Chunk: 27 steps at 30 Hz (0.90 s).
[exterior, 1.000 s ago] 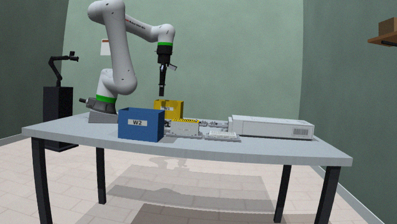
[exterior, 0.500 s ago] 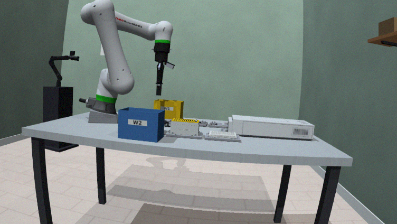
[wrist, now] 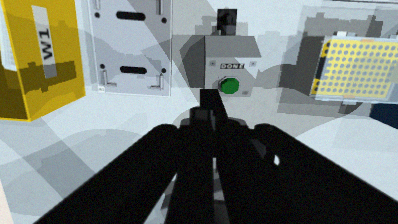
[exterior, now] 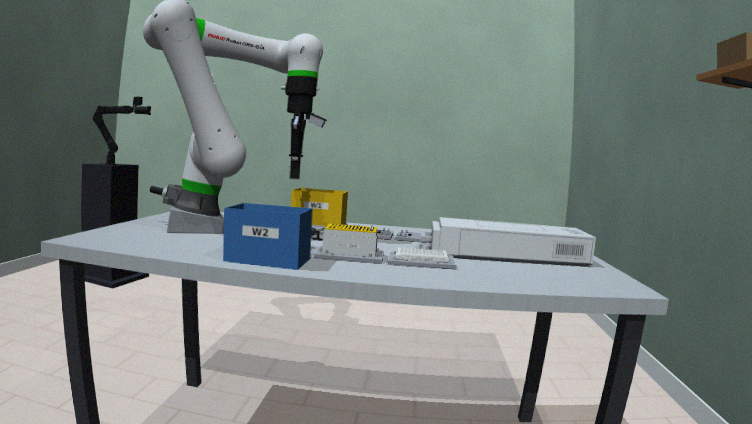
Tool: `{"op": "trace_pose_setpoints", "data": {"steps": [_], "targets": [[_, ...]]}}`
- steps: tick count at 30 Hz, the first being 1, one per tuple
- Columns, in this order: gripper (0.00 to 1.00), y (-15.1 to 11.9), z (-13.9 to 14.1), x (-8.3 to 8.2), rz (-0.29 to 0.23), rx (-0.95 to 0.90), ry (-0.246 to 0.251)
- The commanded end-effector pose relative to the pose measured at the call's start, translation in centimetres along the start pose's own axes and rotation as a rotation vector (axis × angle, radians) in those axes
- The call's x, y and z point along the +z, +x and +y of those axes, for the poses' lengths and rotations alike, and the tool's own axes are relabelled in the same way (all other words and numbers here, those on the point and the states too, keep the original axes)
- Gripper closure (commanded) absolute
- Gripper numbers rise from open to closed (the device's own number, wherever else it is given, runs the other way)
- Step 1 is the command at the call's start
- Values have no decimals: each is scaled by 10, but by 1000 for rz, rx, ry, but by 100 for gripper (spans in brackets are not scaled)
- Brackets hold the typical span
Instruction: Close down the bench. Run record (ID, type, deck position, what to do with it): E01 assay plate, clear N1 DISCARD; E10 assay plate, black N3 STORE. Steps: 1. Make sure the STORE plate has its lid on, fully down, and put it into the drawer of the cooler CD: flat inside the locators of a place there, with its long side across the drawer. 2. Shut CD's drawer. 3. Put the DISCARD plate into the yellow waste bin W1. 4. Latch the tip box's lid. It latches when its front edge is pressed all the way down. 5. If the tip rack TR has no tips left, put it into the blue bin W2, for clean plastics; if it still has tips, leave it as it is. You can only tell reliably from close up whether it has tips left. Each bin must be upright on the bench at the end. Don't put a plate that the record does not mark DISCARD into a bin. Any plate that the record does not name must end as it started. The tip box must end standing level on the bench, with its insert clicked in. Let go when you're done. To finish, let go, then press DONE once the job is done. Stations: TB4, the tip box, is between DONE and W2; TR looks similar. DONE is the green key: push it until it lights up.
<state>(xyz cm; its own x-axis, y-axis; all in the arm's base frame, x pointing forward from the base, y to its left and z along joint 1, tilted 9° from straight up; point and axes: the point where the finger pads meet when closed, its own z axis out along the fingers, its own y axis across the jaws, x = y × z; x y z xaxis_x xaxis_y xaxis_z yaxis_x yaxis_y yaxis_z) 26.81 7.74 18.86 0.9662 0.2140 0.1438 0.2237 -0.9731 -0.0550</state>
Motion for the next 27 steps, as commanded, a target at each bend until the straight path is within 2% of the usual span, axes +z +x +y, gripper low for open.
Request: {"op": "trace_pose_setpoints", "data": {"steps": [1, 7, 19, 27], "targets": [[90, -2, 14, -3, 1, 0, 2], [90, -6, 35, -6, 0, 0, 2], [90, -6, 35, -6, 1, 0, 2], [90, -6, 35, 16, 0, 0, 2]]}}
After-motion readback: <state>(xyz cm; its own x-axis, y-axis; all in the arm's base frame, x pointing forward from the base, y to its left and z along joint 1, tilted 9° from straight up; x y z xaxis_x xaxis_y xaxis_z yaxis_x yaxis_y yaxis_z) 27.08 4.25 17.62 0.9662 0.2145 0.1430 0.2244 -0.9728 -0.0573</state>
